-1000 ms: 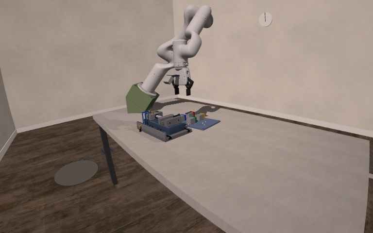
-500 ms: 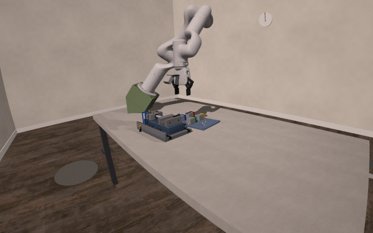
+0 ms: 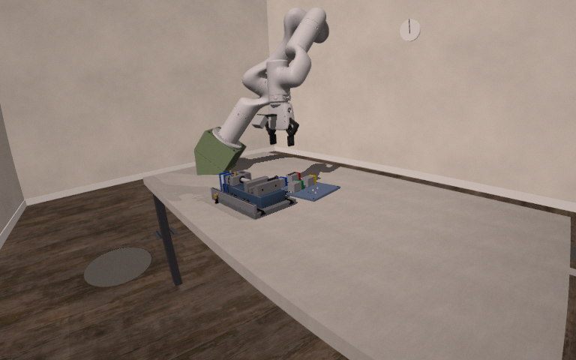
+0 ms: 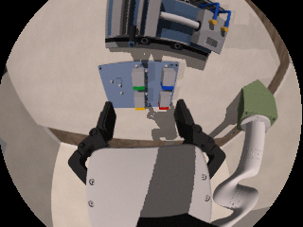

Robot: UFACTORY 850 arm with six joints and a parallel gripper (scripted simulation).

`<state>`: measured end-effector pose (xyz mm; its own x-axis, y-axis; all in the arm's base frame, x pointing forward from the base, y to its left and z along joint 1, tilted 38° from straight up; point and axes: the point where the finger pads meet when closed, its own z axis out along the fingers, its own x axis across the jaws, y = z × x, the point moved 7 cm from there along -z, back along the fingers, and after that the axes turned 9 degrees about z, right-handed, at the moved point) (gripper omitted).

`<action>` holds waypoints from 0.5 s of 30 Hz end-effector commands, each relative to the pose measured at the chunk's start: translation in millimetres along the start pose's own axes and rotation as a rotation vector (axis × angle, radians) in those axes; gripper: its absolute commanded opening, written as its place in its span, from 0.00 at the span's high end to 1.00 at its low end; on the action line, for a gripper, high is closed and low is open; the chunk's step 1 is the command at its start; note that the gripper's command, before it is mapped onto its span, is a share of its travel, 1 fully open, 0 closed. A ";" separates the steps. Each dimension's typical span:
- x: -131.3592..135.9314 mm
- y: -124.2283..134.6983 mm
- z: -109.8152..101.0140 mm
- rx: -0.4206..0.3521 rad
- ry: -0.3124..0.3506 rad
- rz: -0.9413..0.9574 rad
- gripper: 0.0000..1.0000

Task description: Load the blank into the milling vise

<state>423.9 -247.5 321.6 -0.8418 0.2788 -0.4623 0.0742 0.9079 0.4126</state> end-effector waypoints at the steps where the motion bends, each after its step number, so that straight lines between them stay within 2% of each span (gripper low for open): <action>1: -0.7 -0.2 -1.7 0.001 -0.001 -0.001 0.00; 13: -0.7 -0.3 -3.6 0.001 -0.001 -0.001 0.00; 15: 2.2 11.3 -4.2 0.001 -0.001 -0.001 0.00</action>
<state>421.9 -246.6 324.4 -0.8418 0.2797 -0.4618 0.0753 0.9078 0.4126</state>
